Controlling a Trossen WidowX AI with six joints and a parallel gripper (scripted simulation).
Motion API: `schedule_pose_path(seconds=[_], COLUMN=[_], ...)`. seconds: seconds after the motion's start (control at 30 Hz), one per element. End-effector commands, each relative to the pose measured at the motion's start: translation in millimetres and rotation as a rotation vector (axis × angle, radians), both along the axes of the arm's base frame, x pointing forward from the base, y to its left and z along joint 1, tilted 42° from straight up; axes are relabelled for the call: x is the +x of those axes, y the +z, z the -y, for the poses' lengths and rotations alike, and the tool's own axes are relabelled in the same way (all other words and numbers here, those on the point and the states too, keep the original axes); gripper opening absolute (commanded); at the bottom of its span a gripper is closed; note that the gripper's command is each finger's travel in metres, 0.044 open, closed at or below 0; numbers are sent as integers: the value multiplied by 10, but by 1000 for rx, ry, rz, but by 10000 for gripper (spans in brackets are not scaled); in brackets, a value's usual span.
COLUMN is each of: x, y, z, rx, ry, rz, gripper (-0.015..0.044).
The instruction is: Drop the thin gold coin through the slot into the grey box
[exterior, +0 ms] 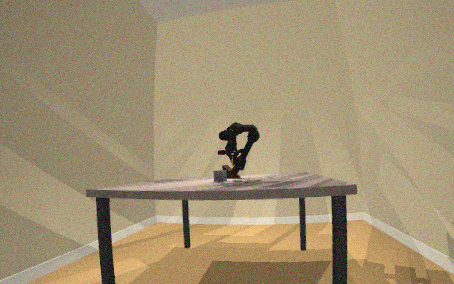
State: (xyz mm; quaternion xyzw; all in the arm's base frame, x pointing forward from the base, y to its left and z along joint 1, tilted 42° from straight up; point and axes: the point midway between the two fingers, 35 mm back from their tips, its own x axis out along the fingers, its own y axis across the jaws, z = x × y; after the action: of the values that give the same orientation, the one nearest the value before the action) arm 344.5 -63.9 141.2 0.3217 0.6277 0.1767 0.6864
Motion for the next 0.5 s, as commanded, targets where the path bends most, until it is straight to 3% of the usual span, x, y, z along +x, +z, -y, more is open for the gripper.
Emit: schedule_pose_path(seconds=[0.0,0.47], x=[-58,-222], y=[-92,-321], z=[96,329], rx=[-5,-9], ry=[-1,-2], rz=[-4,-6], gripper=[0,0])
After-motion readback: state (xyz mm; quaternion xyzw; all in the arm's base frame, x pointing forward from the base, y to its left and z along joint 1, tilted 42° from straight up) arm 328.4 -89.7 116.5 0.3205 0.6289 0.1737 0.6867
